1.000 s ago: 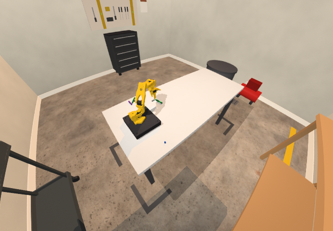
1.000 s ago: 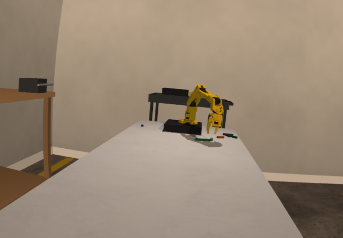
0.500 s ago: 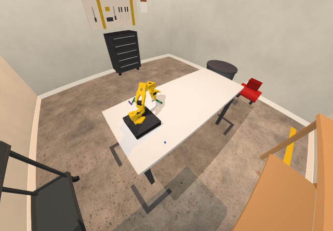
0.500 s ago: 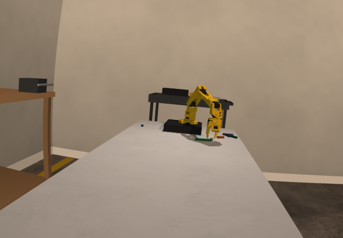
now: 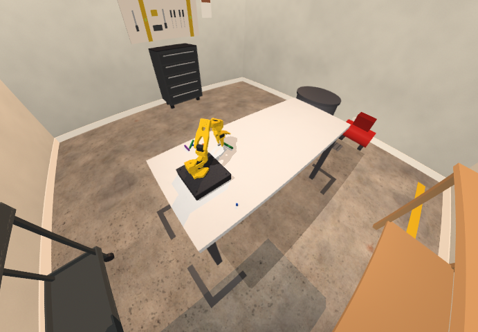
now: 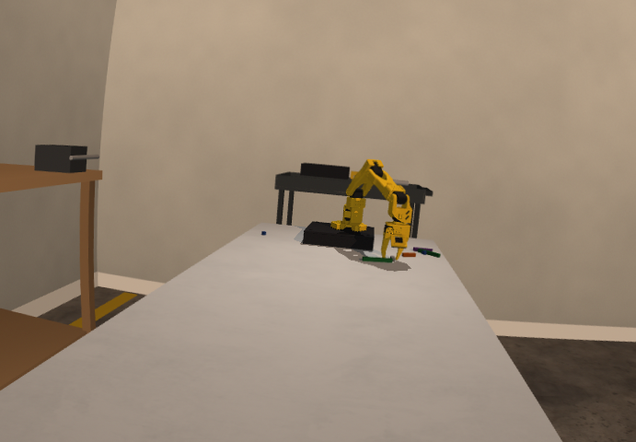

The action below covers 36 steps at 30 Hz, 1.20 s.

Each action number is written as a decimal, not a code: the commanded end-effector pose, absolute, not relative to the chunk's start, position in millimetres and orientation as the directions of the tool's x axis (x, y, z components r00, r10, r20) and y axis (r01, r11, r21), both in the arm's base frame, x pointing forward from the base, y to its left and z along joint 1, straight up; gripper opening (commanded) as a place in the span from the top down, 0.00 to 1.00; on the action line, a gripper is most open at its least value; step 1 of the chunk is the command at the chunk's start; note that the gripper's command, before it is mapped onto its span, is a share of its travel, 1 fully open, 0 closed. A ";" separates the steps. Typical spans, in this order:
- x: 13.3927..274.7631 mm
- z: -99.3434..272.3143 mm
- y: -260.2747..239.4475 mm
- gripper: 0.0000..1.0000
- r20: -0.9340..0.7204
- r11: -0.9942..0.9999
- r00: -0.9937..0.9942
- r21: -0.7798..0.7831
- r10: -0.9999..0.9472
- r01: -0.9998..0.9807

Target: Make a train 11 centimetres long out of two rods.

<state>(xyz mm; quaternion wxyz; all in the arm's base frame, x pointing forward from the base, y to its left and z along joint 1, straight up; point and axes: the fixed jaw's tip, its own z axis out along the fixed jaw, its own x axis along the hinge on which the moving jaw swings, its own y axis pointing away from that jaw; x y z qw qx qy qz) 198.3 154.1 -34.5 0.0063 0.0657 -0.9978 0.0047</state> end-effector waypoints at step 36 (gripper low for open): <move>194.9 -41.8 149.5 0.90 0.037 0.993 -0.992 -0.020 -0.117 -0.118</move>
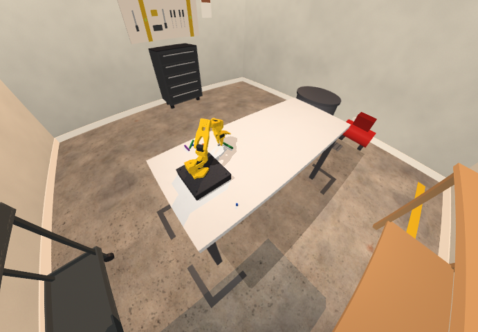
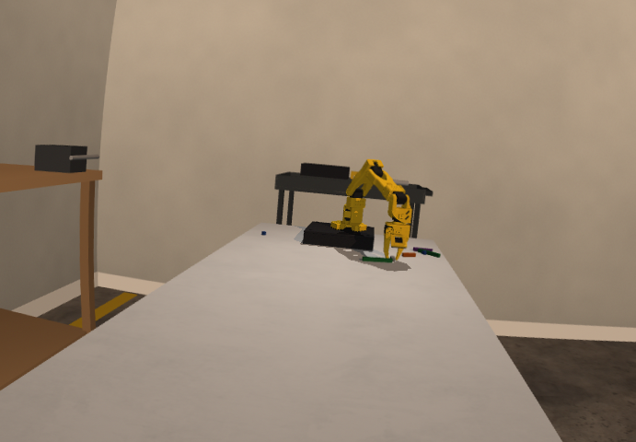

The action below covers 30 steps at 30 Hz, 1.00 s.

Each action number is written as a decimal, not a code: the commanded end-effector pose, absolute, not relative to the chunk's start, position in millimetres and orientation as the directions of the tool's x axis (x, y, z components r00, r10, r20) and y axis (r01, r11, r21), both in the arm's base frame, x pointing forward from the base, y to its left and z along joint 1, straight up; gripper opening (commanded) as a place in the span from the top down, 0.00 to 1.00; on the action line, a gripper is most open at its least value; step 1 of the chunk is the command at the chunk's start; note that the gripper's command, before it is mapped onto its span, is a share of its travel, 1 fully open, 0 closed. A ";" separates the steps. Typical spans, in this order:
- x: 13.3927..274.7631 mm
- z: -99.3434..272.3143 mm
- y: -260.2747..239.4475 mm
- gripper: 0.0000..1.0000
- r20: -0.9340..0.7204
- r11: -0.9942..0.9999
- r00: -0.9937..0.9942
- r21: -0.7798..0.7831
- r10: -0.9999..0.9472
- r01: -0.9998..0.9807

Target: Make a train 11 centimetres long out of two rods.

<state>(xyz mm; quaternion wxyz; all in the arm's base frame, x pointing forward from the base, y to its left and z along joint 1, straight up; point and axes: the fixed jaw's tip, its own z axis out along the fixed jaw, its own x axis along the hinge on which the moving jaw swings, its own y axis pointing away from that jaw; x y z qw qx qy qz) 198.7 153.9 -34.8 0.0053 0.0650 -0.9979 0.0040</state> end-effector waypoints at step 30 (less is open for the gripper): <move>194.9 -41.8 149.5 1.00 0.037 0.993 -0.992 -0.020 -0.117 -0.118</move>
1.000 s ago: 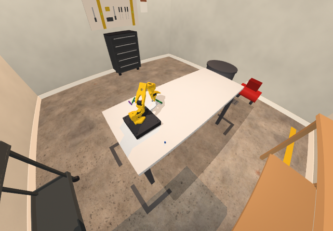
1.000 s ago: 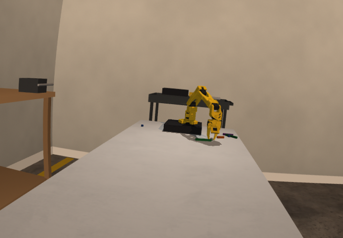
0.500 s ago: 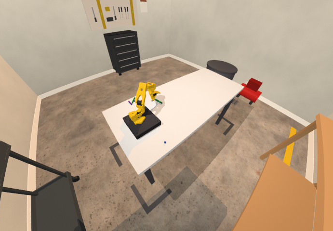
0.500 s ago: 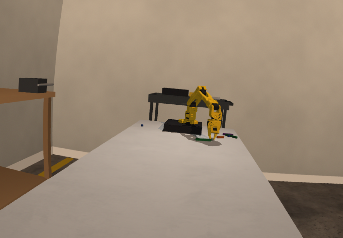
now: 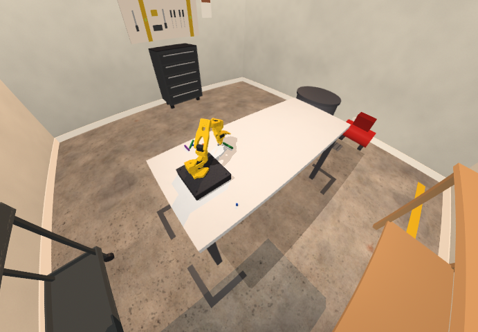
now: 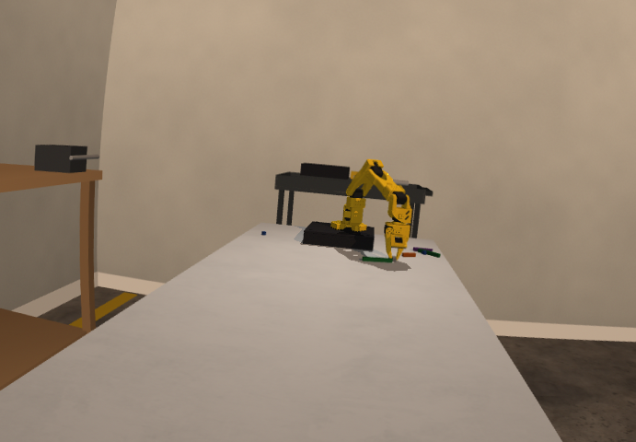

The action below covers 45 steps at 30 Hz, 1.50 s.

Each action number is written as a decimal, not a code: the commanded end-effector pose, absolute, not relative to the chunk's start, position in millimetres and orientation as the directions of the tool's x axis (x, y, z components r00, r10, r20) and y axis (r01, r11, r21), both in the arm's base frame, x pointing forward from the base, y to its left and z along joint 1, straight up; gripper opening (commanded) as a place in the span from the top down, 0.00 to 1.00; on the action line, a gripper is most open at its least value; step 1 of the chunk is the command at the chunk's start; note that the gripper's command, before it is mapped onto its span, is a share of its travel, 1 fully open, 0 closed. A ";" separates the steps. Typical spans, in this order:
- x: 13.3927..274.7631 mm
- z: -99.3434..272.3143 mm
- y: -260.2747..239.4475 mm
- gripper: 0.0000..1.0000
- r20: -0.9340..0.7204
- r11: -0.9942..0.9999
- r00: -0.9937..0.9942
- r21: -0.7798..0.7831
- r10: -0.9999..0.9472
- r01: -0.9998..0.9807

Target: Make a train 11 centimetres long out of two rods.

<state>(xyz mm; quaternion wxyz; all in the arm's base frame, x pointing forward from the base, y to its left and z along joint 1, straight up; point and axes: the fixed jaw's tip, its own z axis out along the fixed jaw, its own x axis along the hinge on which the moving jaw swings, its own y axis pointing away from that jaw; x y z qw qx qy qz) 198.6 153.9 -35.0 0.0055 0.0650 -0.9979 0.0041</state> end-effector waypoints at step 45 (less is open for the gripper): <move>196.7 -5.2 146.8 1.00 0.037 0.993 -0.992 -0.020 -0.117 -0.118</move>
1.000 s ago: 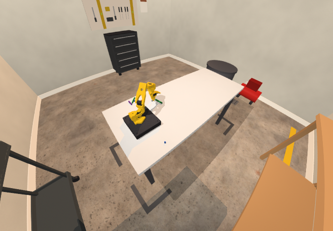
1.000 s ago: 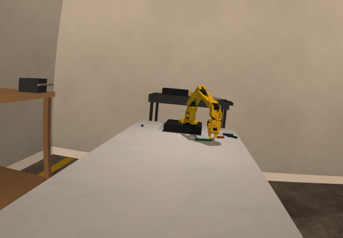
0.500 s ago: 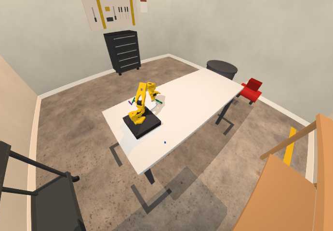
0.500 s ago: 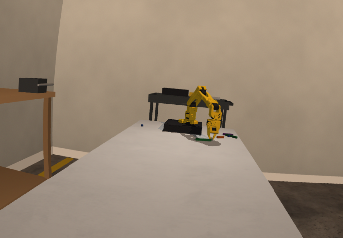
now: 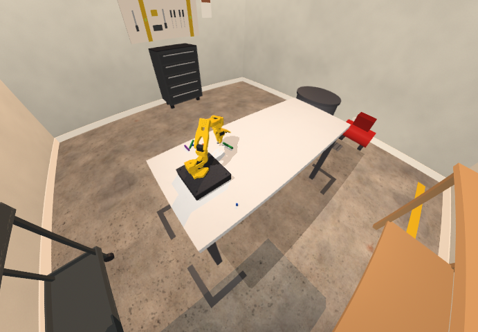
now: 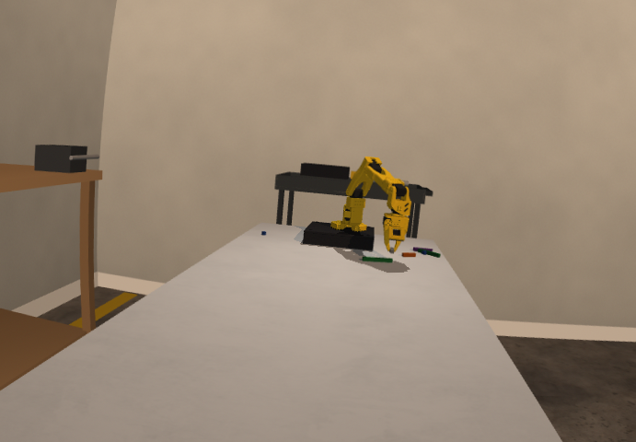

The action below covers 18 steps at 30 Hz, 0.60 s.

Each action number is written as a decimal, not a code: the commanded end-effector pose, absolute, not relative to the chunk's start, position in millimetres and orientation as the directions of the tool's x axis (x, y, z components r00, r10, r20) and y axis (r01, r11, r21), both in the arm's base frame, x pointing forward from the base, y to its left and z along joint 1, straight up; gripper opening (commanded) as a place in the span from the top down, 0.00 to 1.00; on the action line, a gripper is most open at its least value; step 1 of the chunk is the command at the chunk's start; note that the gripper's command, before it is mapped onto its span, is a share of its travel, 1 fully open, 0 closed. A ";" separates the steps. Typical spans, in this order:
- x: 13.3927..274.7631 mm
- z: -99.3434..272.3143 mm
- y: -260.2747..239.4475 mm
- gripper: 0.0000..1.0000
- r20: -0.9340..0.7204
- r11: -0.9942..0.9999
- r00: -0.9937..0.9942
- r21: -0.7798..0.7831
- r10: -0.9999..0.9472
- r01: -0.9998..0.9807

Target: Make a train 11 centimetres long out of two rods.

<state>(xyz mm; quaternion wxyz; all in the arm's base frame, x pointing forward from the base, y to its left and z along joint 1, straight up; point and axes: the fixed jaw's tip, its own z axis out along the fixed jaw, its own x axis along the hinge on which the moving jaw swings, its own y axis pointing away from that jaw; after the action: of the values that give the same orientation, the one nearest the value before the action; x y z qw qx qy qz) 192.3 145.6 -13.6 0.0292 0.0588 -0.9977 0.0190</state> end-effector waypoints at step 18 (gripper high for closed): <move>198.4 -5.0 143.8 1.00 0.037 0.990 -0.990 -0.018 -0.139 -0.140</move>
<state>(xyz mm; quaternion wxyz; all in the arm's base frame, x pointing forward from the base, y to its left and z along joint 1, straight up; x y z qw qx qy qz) 193.4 143.6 -12.3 0.0299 0.0649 -0.9973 0.0188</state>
